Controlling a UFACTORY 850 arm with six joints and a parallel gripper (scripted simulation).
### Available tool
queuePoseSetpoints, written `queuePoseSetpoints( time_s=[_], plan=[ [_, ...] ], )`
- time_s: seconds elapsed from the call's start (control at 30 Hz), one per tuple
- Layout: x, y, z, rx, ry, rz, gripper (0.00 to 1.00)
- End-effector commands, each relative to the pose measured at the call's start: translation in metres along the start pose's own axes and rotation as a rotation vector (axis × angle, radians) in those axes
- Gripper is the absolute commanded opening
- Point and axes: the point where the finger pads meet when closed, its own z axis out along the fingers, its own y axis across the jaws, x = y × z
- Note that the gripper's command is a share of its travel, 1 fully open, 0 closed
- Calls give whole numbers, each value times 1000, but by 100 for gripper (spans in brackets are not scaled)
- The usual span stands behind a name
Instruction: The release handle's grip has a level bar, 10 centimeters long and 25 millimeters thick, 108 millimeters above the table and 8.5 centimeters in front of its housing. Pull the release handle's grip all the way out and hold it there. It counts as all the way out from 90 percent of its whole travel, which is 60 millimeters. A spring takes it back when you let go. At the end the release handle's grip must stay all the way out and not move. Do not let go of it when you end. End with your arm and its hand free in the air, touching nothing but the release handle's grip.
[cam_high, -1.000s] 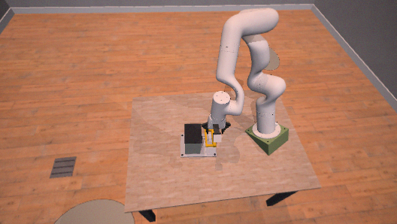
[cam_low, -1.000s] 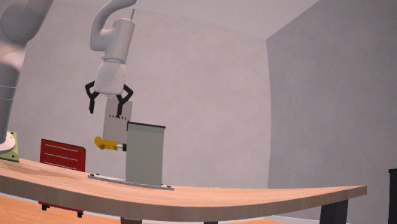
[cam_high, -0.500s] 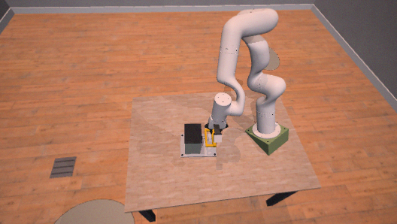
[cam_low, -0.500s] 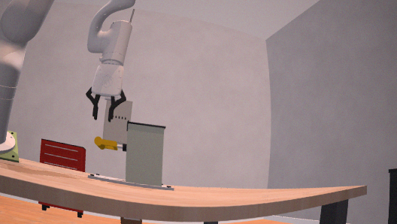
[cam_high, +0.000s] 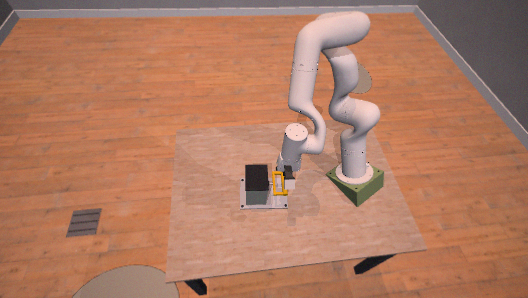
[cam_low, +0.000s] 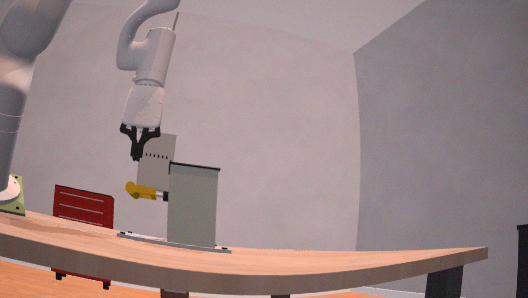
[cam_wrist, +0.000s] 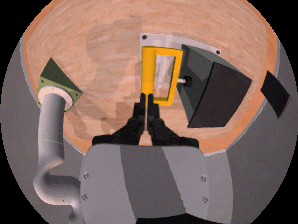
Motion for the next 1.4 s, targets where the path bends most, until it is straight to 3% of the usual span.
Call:
queuePoseSetpoints(
  time_s=[0.0,0.67,0.7,1.37],
  plan=[
    [0,1,0,-1,1,0,0],
    [0,1,0,-1,1,0,0],
    [0,1,0,-1,1,0,53],
    [0,1,0,-1,1,0,53]
  ],
)
